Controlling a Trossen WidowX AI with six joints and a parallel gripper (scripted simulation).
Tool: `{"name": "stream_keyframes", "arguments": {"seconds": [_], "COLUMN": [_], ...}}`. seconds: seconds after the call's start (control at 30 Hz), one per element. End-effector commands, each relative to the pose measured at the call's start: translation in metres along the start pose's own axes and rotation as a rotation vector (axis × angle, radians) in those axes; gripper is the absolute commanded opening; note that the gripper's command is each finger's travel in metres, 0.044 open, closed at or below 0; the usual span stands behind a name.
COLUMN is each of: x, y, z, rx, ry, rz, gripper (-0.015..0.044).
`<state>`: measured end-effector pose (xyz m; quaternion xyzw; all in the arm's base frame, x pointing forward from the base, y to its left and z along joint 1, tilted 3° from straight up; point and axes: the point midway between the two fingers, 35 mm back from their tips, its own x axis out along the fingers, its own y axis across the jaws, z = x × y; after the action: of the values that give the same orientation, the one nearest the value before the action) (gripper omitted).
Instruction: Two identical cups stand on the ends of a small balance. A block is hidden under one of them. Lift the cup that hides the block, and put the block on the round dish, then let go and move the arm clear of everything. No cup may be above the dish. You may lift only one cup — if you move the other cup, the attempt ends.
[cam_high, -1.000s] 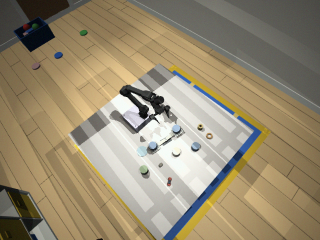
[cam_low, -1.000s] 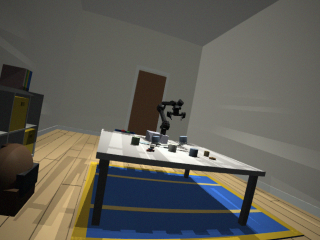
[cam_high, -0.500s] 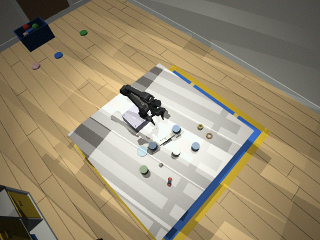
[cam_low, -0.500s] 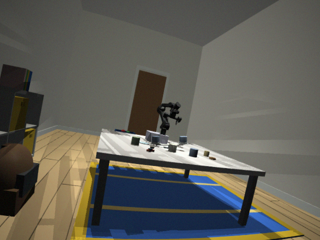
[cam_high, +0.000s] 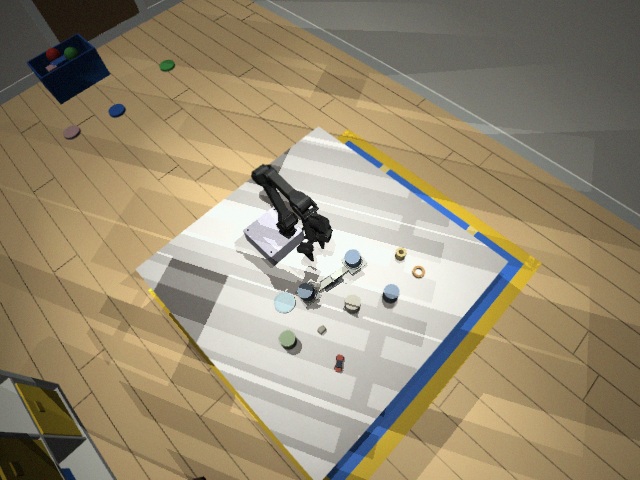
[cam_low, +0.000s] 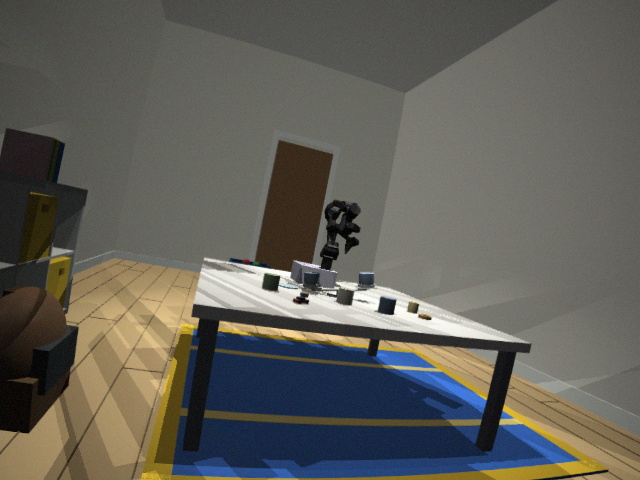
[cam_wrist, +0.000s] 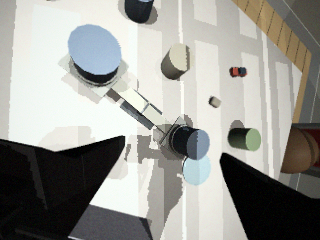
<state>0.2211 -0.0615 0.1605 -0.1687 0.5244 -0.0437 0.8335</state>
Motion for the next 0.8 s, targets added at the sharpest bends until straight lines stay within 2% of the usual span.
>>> {"name": "stream_keyframes", "arguments": {"seconds": [0.0, 0.4, 0.77], "x": [0.012, 0.050, 0.094], "y": [-0.007, -0.038, -0.069], "z": [0.000, -0.001, -0.017], "rx": [-0.114, -0.467, -0.779], "ry": [0.060, 0.182, 0.210], "rz": [0.032, 0.170, 0.364], "gripper": [0.0440, 0.0440, 0.0440]}}
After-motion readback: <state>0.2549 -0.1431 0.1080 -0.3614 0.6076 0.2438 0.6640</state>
